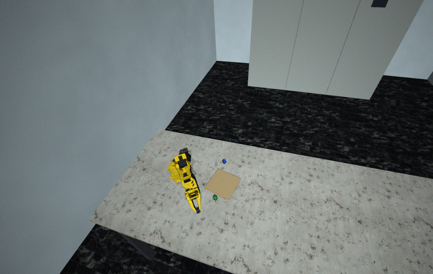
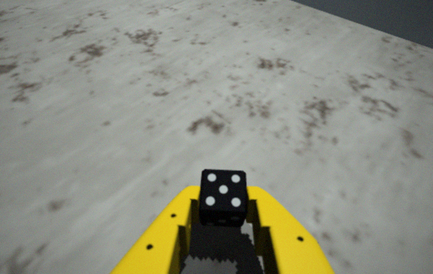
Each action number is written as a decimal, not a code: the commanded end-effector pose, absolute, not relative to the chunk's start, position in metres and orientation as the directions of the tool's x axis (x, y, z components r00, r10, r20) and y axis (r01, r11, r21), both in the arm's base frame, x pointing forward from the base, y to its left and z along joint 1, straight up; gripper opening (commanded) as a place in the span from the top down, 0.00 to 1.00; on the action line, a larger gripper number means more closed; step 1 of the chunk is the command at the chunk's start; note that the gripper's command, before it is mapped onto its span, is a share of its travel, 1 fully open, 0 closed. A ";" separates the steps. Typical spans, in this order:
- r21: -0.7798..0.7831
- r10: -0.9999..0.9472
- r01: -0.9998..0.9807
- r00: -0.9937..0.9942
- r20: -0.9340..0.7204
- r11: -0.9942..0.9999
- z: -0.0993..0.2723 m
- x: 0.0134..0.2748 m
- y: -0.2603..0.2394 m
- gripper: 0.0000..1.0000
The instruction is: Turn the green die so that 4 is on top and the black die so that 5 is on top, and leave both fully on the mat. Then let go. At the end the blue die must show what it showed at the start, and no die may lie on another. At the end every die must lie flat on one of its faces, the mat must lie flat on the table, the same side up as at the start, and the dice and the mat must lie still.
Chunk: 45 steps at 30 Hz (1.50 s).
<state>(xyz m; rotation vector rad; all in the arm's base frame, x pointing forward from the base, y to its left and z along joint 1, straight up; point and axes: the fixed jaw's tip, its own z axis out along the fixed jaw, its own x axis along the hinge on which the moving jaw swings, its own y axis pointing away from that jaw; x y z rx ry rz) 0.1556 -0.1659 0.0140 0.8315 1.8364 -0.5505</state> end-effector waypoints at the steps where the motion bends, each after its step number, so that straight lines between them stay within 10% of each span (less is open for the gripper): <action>1: -0.008 0.264 0.745 -0.246 -0.933 0.667 0.019 0.159 -0.168 0.92; 45: -0.008 0.264 0.745 -0.246 -0.933 0.667 0.033 0.163 -0.171 0.73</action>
